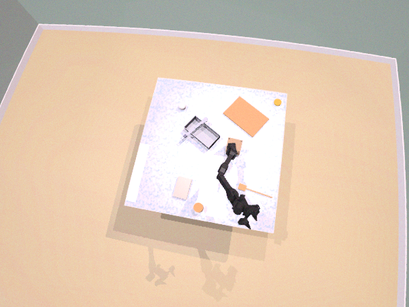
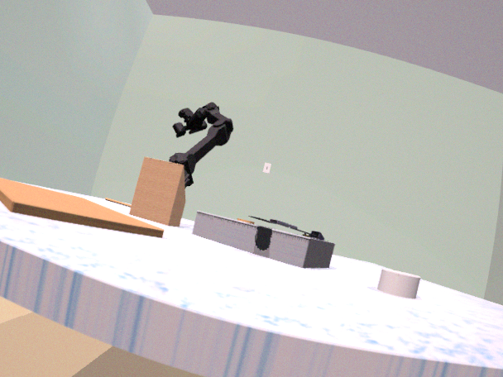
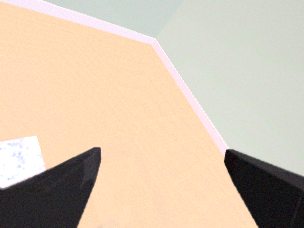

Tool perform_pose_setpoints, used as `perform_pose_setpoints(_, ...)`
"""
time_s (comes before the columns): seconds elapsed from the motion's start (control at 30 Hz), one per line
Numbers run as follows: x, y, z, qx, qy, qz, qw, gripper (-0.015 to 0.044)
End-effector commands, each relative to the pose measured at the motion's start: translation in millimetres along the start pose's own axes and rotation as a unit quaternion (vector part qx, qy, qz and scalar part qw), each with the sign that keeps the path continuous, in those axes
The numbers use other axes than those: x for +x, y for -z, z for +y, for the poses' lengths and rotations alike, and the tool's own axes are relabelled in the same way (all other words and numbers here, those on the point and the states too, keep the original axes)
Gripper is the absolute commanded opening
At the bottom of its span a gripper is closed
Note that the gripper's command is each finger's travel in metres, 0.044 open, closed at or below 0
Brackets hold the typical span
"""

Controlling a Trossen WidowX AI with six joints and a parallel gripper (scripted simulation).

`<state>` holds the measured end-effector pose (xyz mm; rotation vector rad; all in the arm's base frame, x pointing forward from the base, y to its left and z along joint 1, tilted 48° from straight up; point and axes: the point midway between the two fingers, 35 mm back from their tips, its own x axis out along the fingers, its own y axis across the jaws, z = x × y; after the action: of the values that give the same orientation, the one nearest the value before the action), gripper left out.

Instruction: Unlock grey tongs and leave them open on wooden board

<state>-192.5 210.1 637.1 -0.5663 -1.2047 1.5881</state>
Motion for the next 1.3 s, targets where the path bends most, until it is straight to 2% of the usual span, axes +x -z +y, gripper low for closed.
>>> perform_pose_setpoints(0.0, 0, 1, 0, 0.000, 0.000, 0.001, 1.000, 0.0374)
perform_pose_setpoints(0.13, 5, 9, 1, -0.004, 0.002, 0.016, 1.000, 0.0269)
perform_pose_setpoints(0.17, 7, 12, 2, -0.007, 0.004, 0.022, 1.000, 0.0260)
perform_pose_setpoints(0.5, 40, 90, -2, -0.058, 0.032, 0.141, 0.988, 0.0260)
perform_pose_setpoints(0.77, 51, 168, -12, -0.091, 0.052, 0.240, 0.965, 0.0260)
perform_pose_setpoints(1.0, 43, 245, -26, -0.116, 0.065, 0.333, 0.934, 0.0260)
perform_pose_setpoints(1.27, 14, 328, -43, -0.135, 0.076, 0.429, 0.890, 0.0260)
